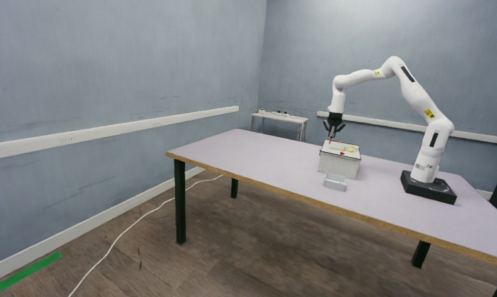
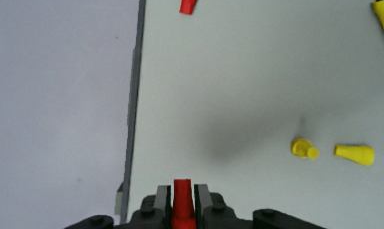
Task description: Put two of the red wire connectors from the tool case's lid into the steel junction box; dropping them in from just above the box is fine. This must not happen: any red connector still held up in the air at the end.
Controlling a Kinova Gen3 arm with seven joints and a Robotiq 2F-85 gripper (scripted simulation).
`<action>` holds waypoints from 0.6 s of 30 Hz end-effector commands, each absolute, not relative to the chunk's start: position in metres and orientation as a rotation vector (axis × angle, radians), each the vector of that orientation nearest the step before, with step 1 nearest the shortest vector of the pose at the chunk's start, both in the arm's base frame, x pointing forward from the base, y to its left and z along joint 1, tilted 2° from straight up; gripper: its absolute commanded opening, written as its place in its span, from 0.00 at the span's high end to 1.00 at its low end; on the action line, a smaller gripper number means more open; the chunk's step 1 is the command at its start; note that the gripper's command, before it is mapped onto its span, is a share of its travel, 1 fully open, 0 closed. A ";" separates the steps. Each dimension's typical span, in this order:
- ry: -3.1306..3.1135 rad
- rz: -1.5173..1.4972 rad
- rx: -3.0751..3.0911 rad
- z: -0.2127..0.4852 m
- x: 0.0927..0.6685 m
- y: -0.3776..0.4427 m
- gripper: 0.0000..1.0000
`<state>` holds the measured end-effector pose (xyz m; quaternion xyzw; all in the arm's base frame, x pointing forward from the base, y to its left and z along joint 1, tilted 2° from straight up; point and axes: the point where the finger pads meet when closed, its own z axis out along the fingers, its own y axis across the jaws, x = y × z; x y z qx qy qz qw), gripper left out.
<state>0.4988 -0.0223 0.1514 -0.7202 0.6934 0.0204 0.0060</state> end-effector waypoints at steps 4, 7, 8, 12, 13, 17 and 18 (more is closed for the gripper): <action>2.146 0.054 -2.280 0.155 0.488 0.026 0.81; 2.146 0.054 -2.280 0.156 0.484 0.043 0.81; 2.146 0.054 -2.280 0.156 0.482 0.051 0.81; 2.146 0.054 -2.280 0.157 0.474 0.085 0.81; 2.146 0.054 -2.280 0.158 0.472 0.094 0.81; 2.146 0.054 -2.280 0.159 0.464 0.124 0.81; 2.146 0.054 -2.280 0.159 0.462 0.131 0.81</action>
